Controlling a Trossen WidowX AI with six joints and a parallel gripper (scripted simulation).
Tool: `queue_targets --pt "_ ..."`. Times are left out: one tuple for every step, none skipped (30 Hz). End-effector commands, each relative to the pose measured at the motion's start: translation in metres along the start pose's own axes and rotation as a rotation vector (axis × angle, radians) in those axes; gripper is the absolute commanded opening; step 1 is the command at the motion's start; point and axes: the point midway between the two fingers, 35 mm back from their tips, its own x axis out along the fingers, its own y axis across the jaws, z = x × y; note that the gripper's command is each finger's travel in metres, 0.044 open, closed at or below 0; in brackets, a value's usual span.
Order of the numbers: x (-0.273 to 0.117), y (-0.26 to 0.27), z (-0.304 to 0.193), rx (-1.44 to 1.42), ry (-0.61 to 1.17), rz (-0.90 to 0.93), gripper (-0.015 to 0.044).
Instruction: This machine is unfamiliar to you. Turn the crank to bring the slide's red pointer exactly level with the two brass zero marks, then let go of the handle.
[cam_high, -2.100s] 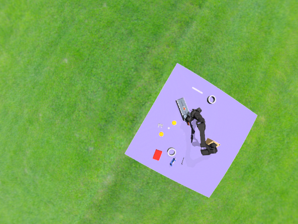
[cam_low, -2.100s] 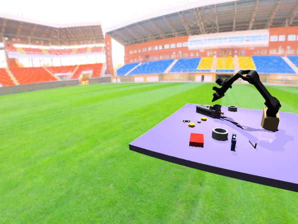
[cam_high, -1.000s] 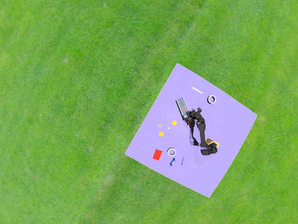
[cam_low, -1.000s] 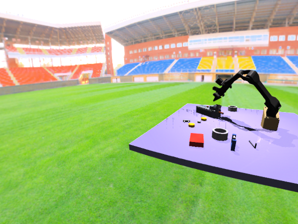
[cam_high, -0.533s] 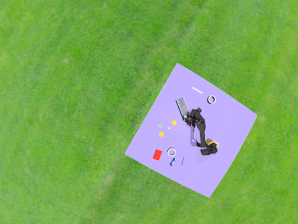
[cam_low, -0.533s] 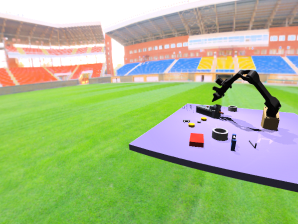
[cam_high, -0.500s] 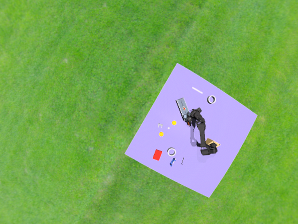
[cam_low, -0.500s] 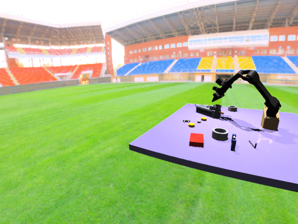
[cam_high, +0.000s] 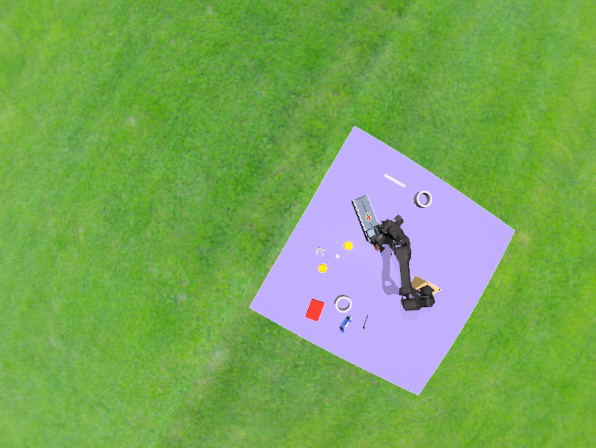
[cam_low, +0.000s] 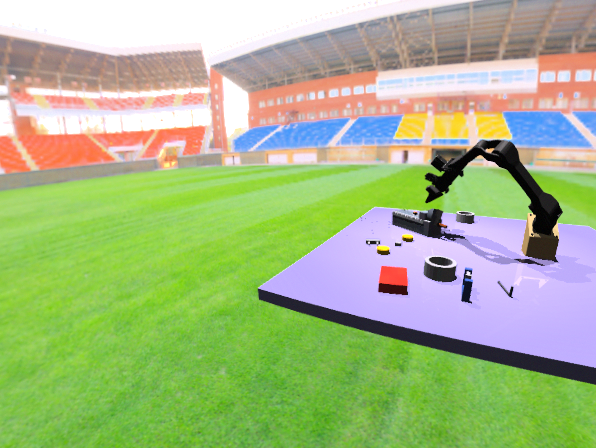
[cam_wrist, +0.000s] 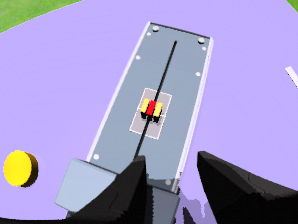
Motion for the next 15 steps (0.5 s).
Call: queue_targets --pt "0.0001 0.0001 0.0 0.0 0.0 0.0 0.0046" --pt "0.0001 0.0001 0.0 0.0 0.0 0.0 0.002" --pt "0.0001 0.0001 0.0 0.0 0.0 0.0 0.0" --pt "0.0001 0.0001 0.0 0.0 0.0 0.0 0.0" --pt "0.0001 0.0001 0.0 0.0 0.0 0.0 0.0" --pt "0.0001 0.0001 0.0 0.0 0.0 0.0 0.0" --pt "0.0001 0.0001 0.0 0.0 0.0 0.0 0.0" --pt "0.0001 0.0001 0.0 0.0 0.0 0.0 0.0" --pt "0.0001 0.0001 0.0 0.0 0.0 0.0 0.0" --pt "0.0001 0.0001 0.0 0.0 0.0 0.0 0.0" --pt "0.0001 0.0001 0.0 0.0 0.0 0.0 0.0" --pt "0.0 0.0001 0.0 0.0 0.0 0.001 0.0" --pt "0.0 0.0001 0.0 0.0 0.0 0.001 0.0" --pt "0.0 0.0001 0.0 0.0 0.0 0.001 0.0" --pt "0.0 0.0001 0.0 0.0 0.0 0.001 0.0"
